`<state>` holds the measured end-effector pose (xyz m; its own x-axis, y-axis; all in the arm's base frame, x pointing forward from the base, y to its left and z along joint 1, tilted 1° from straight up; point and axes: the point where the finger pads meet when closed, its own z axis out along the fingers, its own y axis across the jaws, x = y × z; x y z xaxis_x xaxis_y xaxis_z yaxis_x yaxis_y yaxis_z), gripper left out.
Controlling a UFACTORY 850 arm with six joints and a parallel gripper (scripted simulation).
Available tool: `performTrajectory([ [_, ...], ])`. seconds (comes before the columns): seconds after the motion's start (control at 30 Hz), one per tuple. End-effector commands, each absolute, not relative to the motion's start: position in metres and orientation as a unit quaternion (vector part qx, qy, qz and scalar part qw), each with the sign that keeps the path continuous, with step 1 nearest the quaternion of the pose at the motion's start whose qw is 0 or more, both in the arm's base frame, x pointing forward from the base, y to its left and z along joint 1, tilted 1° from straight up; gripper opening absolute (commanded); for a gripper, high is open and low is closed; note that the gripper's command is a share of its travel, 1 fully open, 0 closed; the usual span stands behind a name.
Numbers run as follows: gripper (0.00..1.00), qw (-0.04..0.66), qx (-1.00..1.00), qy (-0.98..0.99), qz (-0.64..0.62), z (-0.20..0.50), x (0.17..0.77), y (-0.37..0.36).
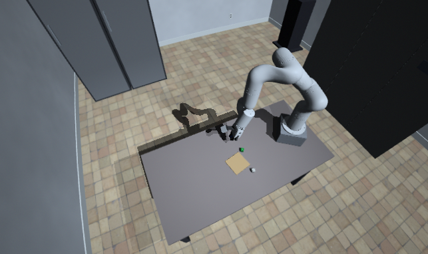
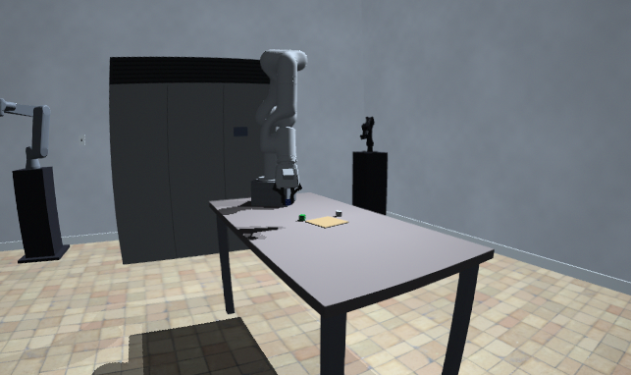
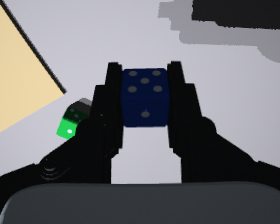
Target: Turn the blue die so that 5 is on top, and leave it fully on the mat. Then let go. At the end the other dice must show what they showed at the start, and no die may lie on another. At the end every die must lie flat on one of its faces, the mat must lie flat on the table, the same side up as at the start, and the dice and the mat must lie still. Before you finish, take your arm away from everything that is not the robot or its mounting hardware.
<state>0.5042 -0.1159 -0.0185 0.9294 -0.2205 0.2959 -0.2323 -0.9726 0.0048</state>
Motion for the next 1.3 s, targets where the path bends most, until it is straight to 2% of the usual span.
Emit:
performTrajectory([
  [0.0, 0.21, 0.017, 0.965, -0.113, 0.235, -0.021, 0.504, -0.116],
  [0.63, 0.21, 0.038, 0.903, -0.108, 0.415, -0.02, 0.5, -0.116],
  [1.27, 0.21, 0.039, 0.898, -0.108, 0.425, -0.035, 0.499, -0.115],
])
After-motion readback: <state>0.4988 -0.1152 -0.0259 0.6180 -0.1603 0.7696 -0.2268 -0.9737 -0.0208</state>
